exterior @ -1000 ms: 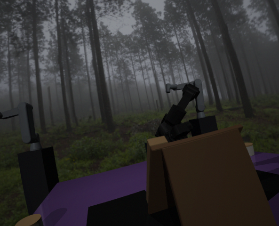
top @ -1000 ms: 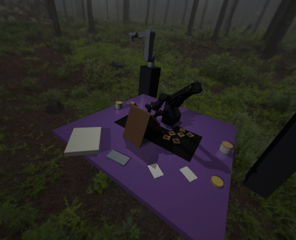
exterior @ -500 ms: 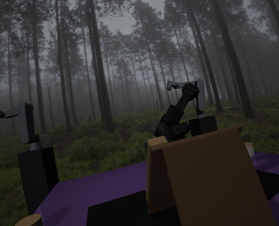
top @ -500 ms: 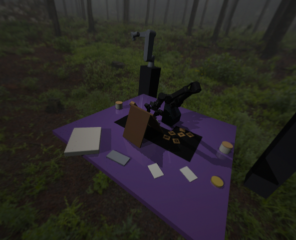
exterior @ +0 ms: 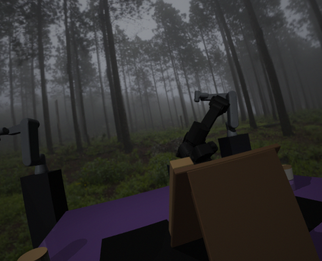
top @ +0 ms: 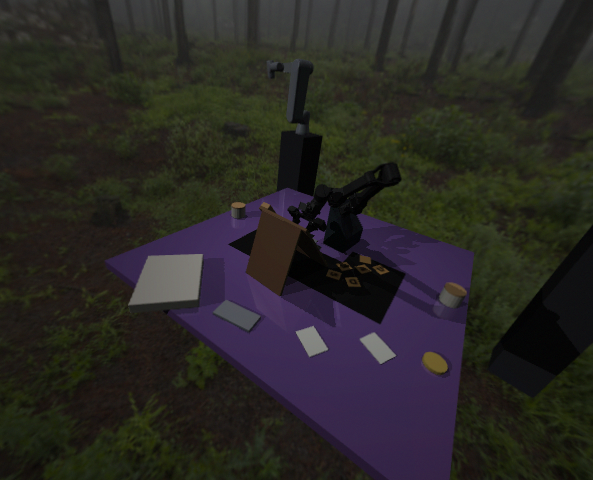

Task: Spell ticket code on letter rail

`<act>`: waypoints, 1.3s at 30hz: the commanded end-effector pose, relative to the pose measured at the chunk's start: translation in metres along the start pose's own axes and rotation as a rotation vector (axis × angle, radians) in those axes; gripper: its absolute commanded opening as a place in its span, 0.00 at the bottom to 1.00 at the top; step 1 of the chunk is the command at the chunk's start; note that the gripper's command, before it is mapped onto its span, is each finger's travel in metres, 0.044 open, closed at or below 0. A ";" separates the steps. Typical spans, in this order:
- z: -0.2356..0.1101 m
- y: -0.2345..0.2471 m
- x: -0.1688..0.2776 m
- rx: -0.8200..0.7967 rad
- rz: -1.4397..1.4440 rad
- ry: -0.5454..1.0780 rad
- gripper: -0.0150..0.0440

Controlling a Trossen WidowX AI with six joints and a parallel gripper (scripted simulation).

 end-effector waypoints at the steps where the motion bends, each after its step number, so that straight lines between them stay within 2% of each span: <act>1: 0.000 -0.003 0.000 -0.003 -0.001 0.002 0.25; 39: 0.000 -0.024 -0.004 -0.002 -0.002 0.001 0.25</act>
Point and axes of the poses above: the point midway between the two fingers, 35 mm back from their tips, its own z axis out along the fingers, its own y axis across the jaws, x = y × z, the point moved 6 cm from there along -z, back along the fingers, and after that the axes turned 9 degrees about z, right-handed, at the moved point
